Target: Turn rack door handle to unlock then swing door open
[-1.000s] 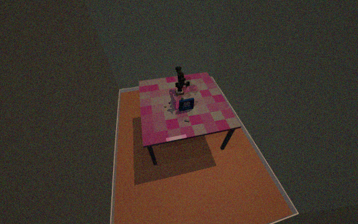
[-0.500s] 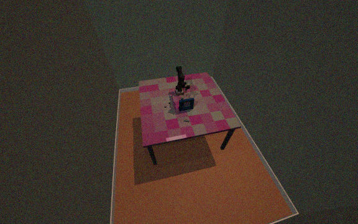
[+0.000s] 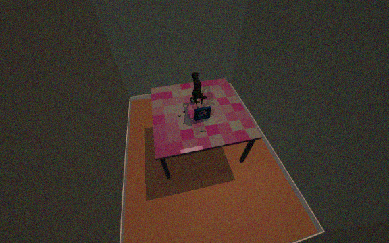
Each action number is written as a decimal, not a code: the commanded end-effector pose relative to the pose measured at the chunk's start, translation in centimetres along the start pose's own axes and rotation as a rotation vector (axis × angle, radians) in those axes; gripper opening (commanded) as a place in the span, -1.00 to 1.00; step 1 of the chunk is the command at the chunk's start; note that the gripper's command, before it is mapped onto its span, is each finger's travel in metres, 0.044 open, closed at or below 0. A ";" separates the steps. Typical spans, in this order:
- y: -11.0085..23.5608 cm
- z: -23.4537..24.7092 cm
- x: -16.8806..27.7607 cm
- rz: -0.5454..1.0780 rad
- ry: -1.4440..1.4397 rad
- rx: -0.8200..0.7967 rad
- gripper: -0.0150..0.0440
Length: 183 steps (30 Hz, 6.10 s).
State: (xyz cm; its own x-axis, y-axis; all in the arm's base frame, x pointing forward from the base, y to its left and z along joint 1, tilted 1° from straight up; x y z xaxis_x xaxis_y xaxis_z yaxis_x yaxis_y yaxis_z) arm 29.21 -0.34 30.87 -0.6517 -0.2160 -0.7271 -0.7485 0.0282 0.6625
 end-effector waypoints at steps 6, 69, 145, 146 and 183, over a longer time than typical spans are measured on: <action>-1.5 -0.1 -0.2 0.240 0.031 -0.062 0.48; -7.4 0.5 3.7 0.787 0.087 -0.220 0.48; -8.2 0.7 4.8 0.724 -1.713 0.594 -0.44; -8.2 0.7 4.8 0.724 -1.713 0.594 -0.44; -8.2 0.7 4.8 0.816 -0.999 0.255 0.48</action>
State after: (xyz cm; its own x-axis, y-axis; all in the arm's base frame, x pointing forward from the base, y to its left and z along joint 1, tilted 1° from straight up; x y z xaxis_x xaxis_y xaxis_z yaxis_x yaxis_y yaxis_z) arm 31.90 -1.30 21.88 -0.5032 0.8638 -0.0254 -0.0178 0.0190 0.9997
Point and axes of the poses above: the point midway between the two fingers, 35 mm back from their tips, its own y axis back along the fingers, its own z axis across the jaws, x = y × z, the point moved 9 cm from there along y, back along the fingers, and after that the axes turned 9 degrees about y, right-handed, at the moved point
